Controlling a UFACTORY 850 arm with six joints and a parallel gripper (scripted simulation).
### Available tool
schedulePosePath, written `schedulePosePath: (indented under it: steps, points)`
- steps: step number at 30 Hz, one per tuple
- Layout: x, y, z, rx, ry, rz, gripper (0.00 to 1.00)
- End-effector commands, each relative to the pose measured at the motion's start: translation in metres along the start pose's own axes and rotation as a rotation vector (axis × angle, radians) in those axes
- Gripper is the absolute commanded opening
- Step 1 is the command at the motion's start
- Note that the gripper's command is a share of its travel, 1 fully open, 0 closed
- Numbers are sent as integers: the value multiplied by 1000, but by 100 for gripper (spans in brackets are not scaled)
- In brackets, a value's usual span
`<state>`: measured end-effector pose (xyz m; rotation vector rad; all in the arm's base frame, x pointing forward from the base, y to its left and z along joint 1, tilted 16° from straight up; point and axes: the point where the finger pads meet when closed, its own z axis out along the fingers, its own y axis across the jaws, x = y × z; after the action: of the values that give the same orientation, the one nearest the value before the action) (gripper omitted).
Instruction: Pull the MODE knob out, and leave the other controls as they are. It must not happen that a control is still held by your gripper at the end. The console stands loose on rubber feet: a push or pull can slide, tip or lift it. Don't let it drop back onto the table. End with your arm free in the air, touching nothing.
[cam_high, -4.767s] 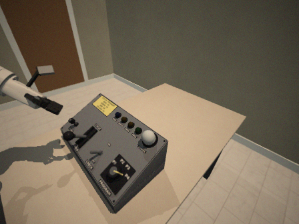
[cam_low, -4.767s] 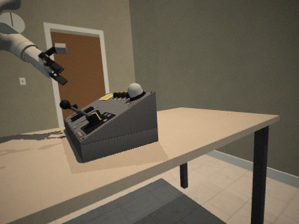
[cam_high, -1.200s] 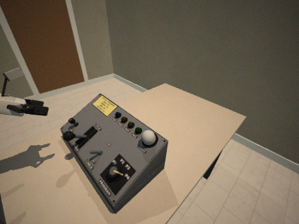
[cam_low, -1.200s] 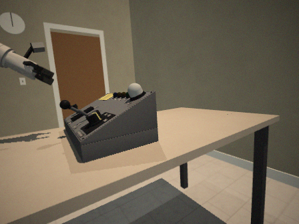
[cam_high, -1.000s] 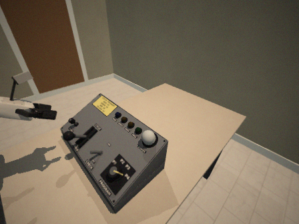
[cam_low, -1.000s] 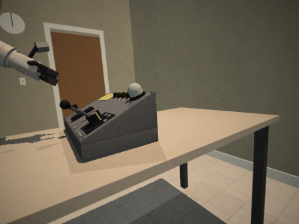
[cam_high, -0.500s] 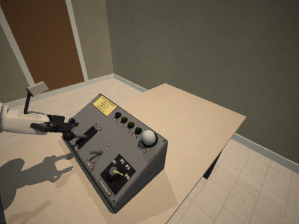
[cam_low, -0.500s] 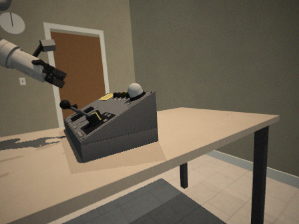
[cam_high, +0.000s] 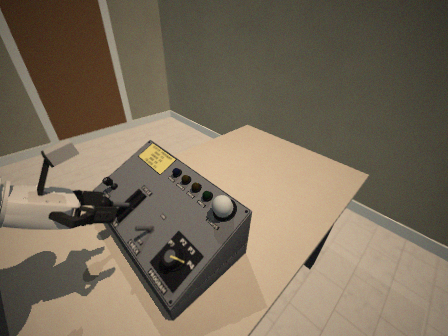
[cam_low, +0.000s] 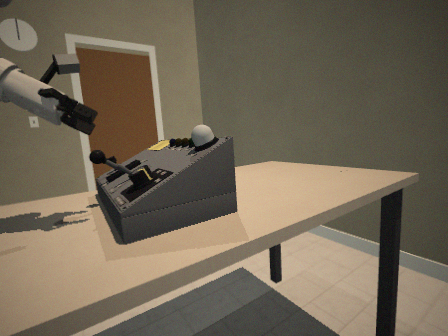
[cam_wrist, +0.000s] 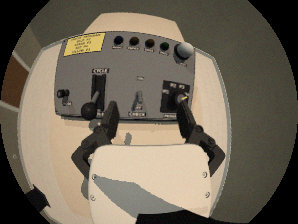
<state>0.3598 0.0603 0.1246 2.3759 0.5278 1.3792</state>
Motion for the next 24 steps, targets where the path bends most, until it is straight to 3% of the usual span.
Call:
schedulePosePath:
  steps: [1, 7, 24]
  points:
    - [-11, 23, -4, 22, 7, 17, 100]
    - [-18, 34, -10, 26, 9, 35, 100]
    - [-18, 35, -10, 26, 9, 35, 100]
